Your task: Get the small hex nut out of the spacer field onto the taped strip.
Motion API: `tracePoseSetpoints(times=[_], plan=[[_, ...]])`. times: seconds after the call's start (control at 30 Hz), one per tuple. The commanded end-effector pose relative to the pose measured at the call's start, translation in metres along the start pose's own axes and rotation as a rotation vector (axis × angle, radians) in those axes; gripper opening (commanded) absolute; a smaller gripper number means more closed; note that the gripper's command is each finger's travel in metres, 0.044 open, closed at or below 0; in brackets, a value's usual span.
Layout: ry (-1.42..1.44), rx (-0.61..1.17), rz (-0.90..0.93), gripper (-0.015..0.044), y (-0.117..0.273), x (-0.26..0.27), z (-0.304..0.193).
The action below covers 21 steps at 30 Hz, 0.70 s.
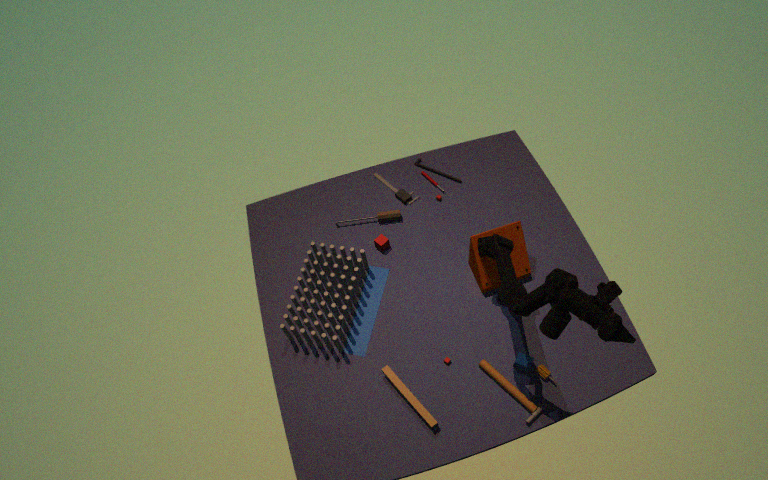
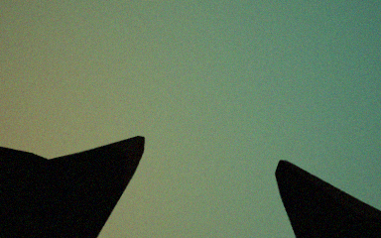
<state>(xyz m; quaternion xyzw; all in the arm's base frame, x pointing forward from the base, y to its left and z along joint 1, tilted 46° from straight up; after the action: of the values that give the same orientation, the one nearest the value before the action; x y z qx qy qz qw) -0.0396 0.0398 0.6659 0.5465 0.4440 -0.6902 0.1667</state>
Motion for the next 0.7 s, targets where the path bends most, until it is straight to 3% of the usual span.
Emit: tracePoseSetpoints(times=[0.0,0.27,0.67], plan=[[0.007,-0.005,-0.003,0.0426,0.0,0.0,0.002],[0.282,-0.195,-0.166,0.044,0.023,-0.004,0.067],[0.65,-0.405,-0.54,0.044,0.096,-0.01,0.141]])
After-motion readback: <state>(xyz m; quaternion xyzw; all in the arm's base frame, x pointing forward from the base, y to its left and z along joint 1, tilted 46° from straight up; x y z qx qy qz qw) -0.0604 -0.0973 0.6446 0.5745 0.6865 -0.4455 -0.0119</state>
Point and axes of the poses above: the point midway between the two fingers, 35 mm back from their tips, its own y axis back along the fingers, its own x axis across the jaws, z = x × y, the point moved 9 cm from there along y, back along the fingers, and after that the axes turned 5 degrees about y, right-handed, at the moved point
